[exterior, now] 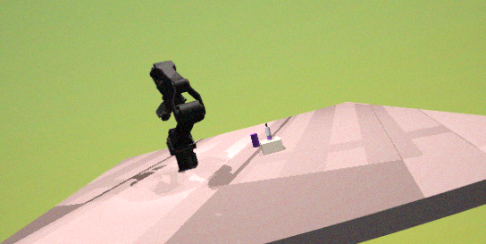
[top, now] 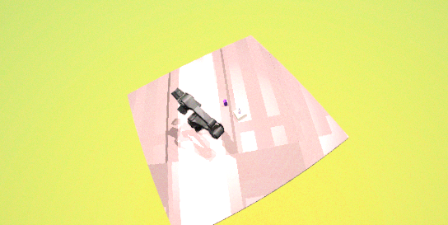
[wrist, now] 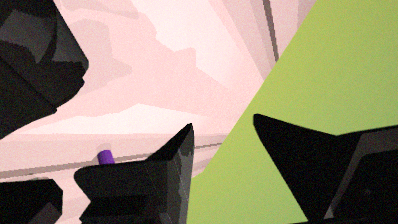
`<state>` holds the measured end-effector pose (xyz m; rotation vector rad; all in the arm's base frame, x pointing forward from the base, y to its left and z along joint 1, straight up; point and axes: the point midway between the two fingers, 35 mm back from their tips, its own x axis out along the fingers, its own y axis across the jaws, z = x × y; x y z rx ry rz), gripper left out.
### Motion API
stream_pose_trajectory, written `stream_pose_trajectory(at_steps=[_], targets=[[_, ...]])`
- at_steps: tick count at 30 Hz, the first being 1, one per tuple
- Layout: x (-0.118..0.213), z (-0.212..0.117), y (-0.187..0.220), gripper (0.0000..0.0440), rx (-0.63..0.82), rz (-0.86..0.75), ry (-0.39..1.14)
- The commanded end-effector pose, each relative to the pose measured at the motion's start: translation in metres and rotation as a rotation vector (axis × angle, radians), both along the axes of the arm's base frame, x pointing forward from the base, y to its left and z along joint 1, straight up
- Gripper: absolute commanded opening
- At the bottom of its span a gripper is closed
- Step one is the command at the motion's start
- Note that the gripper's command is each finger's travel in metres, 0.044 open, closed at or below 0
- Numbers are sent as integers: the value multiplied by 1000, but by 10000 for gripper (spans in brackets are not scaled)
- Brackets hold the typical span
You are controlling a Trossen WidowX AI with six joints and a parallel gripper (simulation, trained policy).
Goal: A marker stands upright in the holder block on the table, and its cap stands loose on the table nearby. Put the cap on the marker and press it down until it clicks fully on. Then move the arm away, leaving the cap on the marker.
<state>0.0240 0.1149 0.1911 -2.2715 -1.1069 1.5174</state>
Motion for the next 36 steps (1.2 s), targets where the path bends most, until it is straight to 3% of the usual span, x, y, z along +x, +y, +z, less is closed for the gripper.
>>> stream_pose_trajectory(at_steps=[1,36], targets=[[1,5,1,266,-21,-20,6],[26,15,23,315,-207,-275,112]])
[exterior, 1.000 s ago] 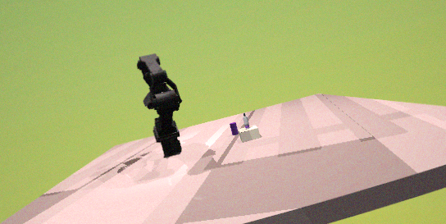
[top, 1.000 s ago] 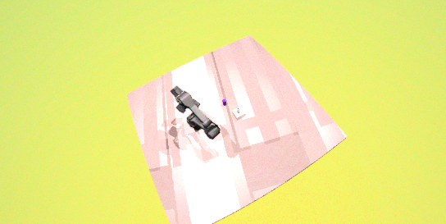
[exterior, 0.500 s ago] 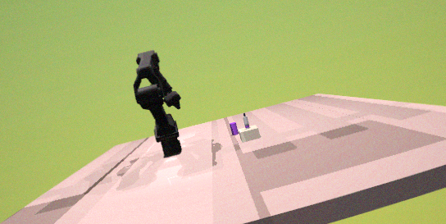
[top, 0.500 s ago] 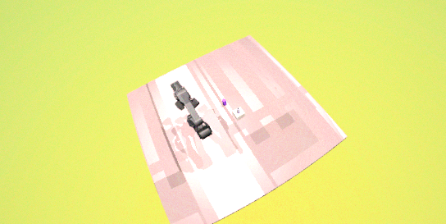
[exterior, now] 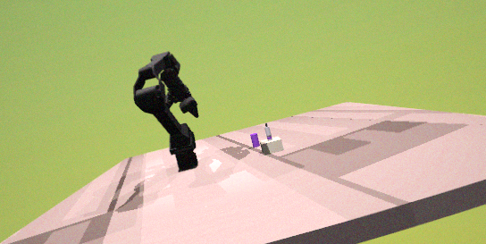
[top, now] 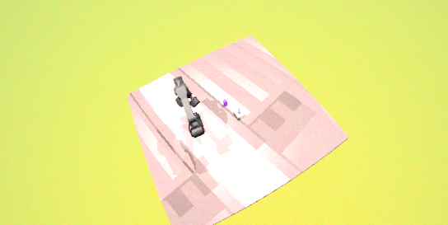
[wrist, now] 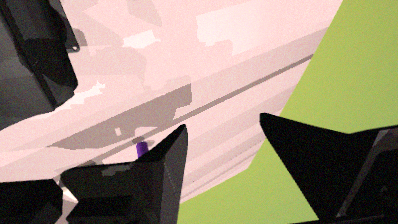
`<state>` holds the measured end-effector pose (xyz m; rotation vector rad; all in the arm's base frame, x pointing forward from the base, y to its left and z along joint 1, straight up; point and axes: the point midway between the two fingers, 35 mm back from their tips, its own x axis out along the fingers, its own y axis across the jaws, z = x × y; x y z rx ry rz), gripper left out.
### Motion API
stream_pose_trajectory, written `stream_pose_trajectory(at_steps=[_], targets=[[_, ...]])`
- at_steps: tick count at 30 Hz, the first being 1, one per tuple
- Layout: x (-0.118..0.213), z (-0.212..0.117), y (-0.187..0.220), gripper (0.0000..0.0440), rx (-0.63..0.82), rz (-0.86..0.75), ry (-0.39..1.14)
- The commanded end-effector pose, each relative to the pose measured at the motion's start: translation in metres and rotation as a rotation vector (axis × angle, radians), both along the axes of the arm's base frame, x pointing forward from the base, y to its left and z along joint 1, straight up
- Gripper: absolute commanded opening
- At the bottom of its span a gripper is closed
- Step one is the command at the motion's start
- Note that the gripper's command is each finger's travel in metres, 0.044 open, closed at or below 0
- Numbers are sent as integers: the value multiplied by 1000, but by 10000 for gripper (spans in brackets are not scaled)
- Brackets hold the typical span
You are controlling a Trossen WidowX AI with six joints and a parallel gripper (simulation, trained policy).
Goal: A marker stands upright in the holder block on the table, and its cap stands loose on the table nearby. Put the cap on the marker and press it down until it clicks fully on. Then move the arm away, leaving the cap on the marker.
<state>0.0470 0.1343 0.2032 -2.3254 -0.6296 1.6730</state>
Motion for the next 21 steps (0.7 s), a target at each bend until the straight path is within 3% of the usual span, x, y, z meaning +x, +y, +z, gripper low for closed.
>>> stream_pose_trajectory(at_steps=[1,21], targets=[[4,3,4,315,-11,-24,16],[30,1,17,314,-89,-176,103]])
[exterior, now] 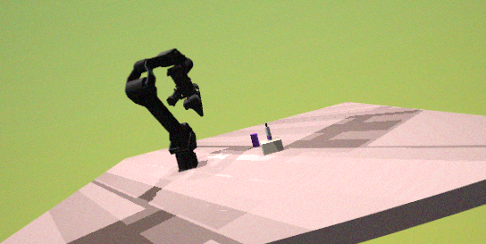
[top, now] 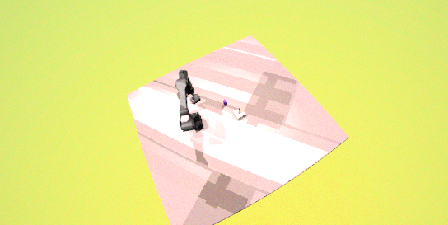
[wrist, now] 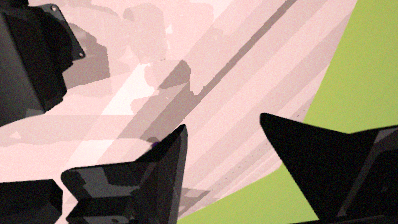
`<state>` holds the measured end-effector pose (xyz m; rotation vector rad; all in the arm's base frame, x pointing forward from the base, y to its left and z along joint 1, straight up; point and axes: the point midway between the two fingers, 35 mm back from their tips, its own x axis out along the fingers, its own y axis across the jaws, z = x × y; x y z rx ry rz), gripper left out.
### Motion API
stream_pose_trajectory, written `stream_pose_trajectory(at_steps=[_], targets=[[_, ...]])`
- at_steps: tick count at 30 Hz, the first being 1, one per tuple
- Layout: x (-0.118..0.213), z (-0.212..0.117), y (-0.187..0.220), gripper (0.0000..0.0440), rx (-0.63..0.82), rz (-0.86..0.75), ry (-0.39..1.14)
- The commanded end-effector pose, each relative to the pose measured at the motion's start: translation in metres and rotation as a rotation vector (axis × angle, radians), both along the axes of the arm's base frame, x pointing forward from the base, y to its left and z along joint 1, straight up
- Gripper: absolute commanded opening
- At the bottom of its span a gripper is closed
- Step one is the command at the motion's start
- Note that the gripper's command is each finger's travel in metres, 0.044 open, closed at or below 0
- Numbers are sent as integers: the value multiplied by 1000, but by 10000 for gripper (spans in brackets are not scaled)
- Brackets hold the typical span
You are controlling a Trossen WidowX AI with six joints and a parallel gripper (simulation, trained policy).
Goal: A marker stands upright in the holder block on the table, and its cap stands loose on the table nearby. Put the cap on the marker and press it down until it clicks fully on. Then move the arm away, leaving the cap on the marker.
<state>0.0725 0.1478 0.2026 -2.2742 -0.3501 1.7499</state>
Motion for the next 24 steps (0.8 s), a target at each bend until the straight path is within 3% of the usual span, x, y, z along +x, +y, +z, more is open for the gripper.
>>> stream_pose_trajectory(at_steps=[1,24], targets=[[6,2,4,315,-6,-24,17],[45,-5,11,316,-70,-191,121]])
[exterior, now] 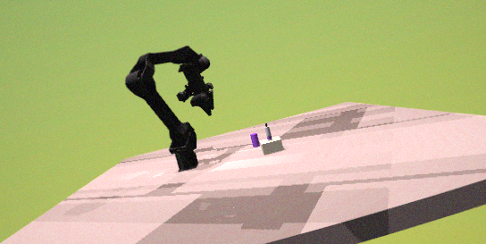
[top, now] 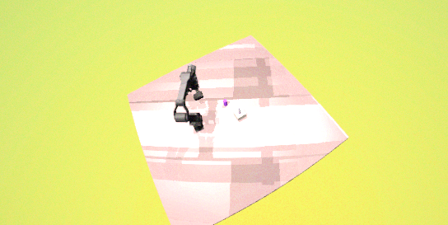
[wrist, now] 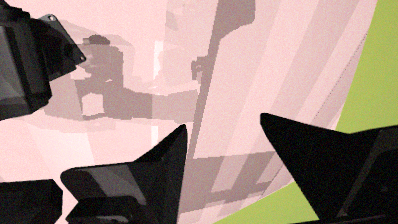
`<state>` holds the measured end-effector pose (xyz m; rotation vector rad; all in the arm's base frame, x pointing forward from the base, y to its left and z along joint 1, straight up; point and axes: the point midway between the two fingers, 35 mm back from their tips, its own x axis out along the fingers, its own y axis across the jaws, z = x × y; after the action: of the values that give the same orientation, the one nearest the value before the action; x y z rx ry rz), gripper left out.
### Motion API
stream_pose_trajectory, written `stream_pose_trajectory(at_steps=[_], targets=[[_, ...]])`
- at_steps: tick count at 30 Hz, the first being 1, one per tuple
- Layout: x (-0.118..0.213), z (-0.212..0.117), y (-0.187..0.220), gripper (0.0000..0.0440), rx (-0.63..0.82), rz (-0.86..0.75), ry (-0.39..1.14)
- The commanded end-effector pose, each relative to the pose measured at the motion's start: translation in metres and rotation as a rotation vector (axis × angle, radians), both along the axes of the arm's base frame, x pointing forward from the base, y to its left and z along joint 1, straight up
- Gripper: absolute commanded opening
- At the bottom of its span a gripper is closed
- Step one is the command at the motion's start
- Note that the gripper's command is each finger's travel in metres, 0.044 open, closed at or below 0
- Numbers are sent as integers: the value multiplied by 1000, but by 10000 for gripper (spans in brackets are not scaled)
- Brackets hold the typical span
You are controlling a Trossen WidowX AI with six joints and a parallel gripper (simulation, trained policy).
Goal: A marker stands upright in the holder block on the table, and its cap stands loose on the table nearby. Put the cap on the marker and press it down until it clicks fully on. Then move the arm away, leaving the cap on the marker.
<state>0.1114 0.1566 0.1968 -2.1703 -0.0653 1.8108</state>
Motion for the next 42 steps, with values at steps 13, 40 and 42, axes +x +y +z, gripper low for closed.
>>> stream_pose_trajectory(at_steps=[13,40,42], targets=[[31,-4,2,316,-25,-104,67],[86,-18,-13,315,-66,-272,169],[90,-19,-14,315,-69,-283,175]])
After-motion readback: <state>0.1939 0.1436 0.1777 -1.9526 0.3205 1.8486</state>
